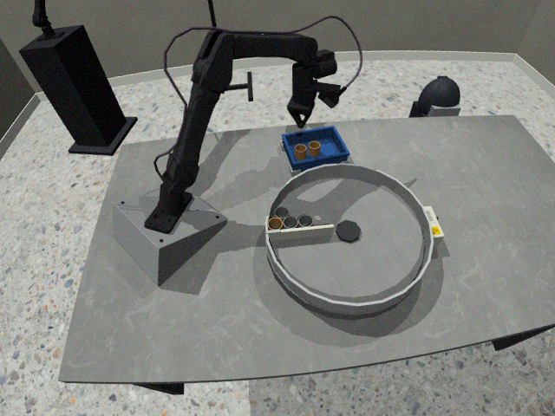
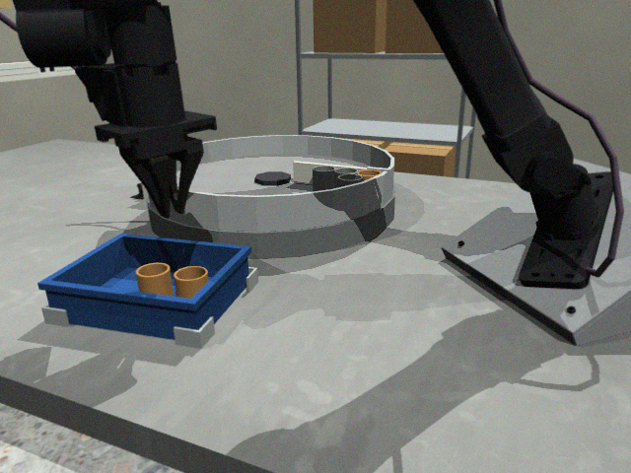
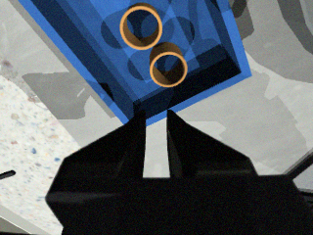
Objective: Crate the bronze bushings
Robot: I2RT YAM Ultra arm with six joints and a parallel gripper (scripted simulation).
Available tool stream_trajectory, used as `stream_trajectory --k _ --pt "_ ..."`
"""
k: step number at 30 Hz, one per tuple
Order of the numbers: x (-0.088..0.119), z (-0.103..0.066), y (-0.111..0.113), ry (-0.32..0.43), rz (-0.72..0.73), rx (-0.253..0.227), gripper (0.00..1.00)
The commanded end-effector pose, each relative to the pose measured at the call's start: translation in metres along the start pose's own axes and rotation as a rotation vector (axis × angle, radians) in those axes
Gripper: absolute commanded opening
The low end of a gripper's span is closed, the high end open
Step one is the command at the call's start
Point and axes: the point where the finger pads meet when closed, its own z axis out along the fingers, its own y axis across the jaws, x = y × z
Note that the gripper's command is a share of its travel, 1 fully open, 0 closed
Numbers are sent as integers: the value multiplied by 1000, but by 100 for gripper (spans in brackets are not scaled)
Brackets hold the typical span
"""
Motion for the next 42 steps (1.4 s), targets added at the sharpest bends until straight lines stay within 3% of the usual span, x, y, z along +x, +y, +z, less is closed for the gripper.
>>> stream_trajectory --k 1,22,23,26,30,33,35,42 --pt "-7 -21 4 -44 0 -39 16" --pt "-9 -24 5 -52 -6 -53 15" --pt "-5 -12 -3 -29 -2 -31 15" --pt "-6 -12 -13 -27 -2 -32 15" --pt "-8 -10 -43 -28 -2 -30 15" --pt "-11 -8 -84 -30 -3 -27 15" --pt "-11 -8 -84 -30 -3 -27 15" --pt "-19 -1 -200 -34 -5 -19 15"
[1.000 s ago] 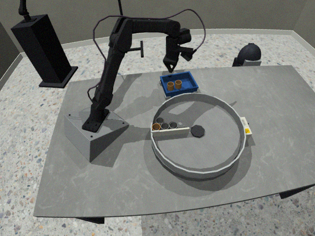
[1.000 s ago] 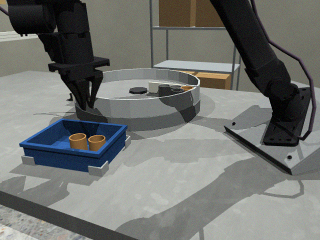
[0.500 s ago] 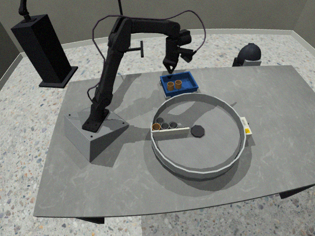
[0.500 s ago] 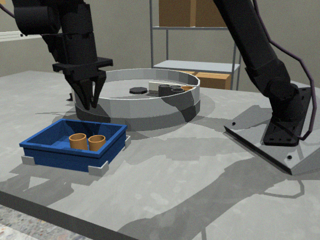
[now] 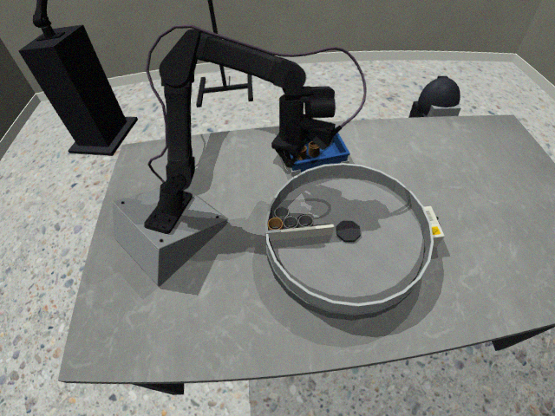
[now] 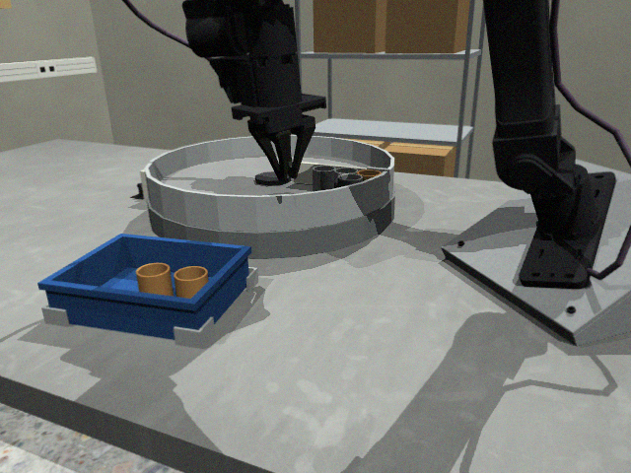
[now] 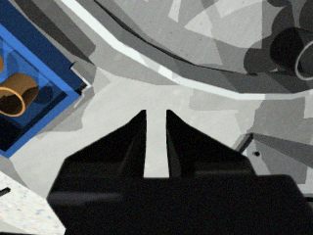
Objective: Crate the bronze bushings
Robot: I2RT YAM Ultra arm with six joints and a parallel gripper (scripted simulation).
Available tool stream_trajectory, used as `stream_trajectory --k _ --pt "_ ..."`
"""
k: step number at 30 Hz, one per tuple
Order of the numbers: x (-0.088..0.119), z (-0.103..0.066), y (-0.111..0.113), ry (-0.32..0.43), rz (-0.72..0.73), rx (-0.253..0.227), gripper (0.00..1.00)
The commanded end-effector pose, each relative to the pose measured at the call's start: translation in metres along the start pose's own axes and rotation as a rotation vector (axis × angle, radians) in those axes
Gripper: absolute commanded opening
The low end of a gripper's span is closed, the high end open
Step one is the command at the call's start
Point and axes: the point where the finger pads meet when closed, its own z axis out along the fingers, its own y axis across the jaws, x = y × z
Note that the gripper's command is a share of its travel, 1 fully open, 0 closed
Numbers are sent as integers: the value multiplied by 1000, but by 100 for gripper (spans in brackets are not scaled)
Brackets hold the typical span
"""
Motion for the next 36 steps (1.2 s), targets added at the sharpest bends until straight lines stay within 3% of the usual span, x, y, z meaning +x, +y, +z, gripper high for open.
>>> stream_trajectory --k 1,3,6,7,10,13,16,19,36 --pt "-14 -5 -39 -36 -112 -70 15" --pt "-18 7 -68 -4 -98 -64 15" --pt "-24 9 -98 -4 -98 -64 15" --pt "-37 0 -101 -44 -114 -64 15" --pt "-38 0 -107 -44 -114 -64 15" --pt "-24 9 -120 11 -90 -68 15" --pt "-22 9 -122 12 -89 -69 15" --pt "-32 -1 -118 -40 -112 -65 15" --pt "-32 -1 -119 -41 -109 -61 15"
